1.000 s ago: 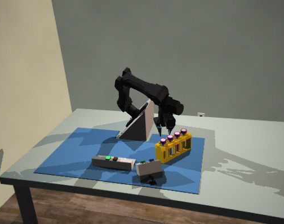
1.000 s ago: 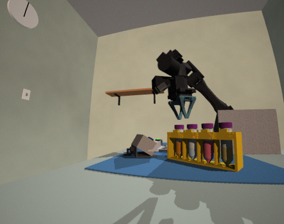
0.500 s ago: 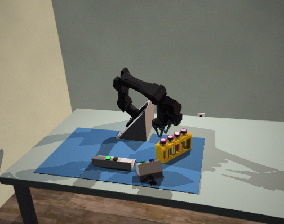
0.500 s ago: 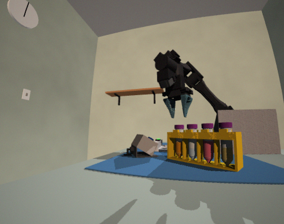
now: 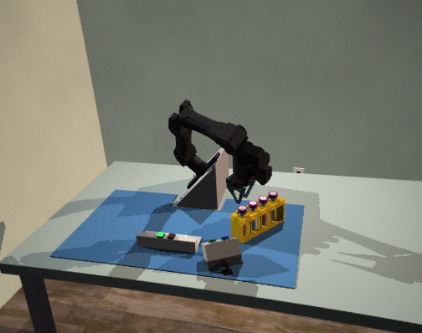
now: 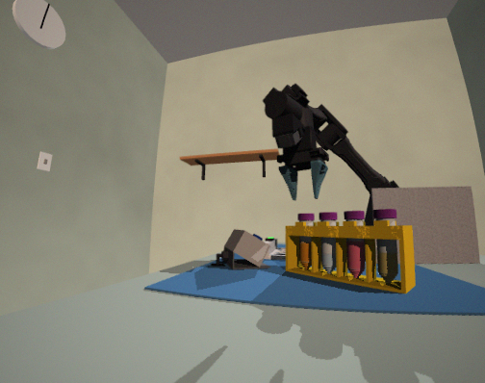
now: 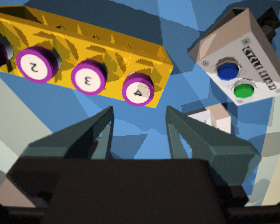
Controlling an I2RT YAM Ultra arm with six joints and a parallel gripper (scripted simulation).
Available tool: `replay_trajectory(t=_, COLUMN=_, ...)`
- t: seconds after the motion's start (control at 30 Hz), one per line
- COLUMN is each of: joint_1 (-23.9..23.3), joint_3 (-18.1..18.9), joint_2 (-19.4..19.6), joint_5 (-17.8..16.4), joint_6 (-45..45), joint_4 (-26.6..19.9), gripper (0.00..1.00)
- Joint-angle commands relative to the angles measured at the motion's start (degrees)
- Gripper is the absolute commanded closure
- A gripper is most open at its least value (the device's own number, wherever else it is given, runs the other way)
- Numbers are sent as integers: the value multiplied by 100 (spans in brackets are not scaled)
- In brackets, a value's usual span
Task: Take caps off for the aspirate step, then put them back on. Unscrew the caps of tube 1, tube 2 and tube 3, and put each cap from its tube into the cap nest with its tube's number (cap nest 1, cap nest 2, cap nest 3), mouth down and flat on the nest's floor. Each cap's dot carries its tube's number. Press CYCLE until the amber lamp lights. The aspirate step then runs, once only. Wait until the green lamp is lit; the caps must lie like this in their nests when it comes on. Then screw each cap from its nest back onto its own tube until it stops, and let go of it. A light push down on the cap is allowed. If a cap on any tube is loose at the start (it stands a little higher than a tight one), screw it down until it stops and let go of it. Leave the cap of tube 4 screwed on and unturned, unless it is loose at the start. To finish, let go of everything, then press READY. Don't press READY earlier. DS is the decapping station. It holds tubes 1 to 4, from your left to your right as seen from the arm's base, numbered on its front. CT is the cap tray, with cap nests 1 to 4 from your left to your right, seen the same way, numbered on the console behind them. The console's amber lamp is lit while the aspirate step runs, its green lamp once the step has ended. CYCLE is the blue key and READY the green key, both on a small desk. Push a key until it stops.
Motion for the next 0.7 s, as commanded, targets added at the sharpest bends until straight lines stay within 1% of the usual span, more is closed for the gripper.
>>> replay_trajectory(t=0.0, joint_1=116, joint_3=67, joint_2=-59, joint_5=-13, joint_6=-18, joint_4=2, gripper=51)
replay_trajectory(t=0.03, joint_1=116, joint_3=67, joint_2=-59, joint_5=-13, joint_6=-18, joint_4=2, gripper=51)
replay_trajectory(t=0.3, joint_1=-41, joint_3=-428, joint_2=-71, joint_5=83, joint_6=-163, joint_4=559, gripper=51)
replay_trajectory(t=0.37, joint_1=-41, joint_3=-428, joint_2=-71, joint_5=83, joint_6=-163, joint_4=559, gripper=51)
replay_trajectory(t=0.5, joint_1=-123, joint_3=-624, joint_2=-53, joint_5=133, joint_6=-239, joint_4=812, gripper=51)
replay_trajectory(t=0.67, joint_1=-123, joint_3=-624, joint_2=-53, joint_5=133, joint_6=-239, joint_4=812, gripper=51)
